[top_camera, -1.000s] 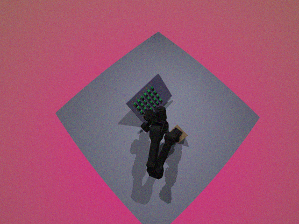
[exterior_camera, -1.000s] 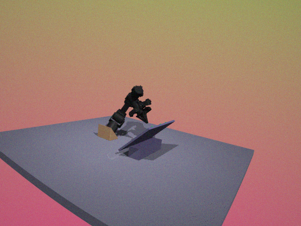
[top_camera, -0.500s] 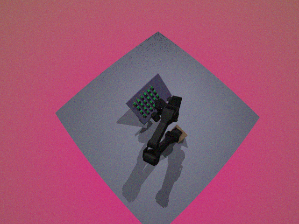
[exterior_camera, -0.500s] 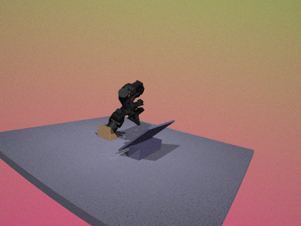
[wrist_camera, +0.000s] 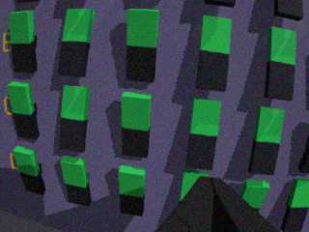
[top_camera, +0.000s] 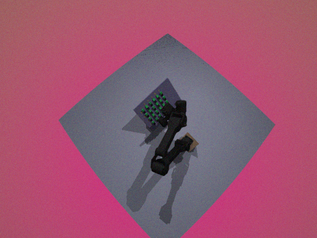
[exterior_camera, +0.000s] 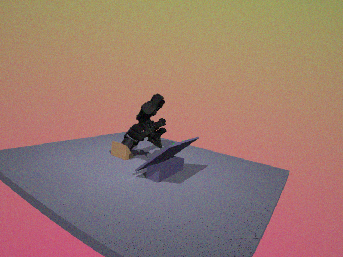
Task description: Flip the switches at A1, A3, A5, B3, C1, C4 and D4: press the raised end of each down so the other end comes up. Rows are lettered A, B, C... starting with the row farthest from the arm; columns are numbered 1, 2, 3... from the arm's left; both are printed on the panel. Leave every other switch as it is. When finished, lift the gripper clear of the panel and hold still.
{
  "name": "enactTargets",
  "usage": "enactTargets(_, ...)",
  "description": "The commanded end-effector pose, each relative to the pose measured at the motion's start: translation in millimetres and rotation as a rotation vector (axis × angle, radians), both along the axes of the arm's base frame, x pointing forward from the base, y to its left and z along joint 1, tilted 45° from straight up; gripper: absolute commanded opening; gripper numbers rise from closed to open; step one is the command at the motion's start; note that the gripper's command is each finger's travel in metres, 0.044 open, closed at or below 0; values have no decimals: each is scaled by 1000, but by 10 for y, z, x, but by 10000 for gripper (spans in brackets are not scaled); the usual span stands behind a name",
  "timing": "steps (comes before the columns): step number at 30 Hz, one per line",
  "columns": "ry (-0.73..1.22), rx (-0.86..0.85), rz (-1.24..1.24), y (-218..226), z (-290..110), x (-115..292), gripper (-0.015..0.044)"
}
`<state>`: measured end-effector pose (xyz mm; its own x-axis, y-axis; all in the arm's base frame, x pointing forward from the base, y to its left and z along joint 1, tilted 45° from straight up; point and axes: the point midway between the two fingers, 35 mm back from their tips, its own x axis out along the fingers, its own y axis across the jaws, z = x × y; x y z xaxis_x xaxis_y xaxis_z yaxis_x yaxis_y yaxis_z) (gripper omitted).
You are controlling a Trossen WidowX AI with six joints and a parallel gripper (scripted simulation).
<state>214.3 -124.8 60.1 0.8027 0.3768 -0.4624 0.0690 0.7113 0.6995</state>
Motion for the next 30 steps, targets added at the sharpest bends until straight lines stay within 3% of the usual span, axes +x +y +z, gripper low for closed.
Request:
enactTargets(1,-10,0,-2,30,-10,52,0)
enactTargets(30,-10,0,-2,106,-99,205,0)
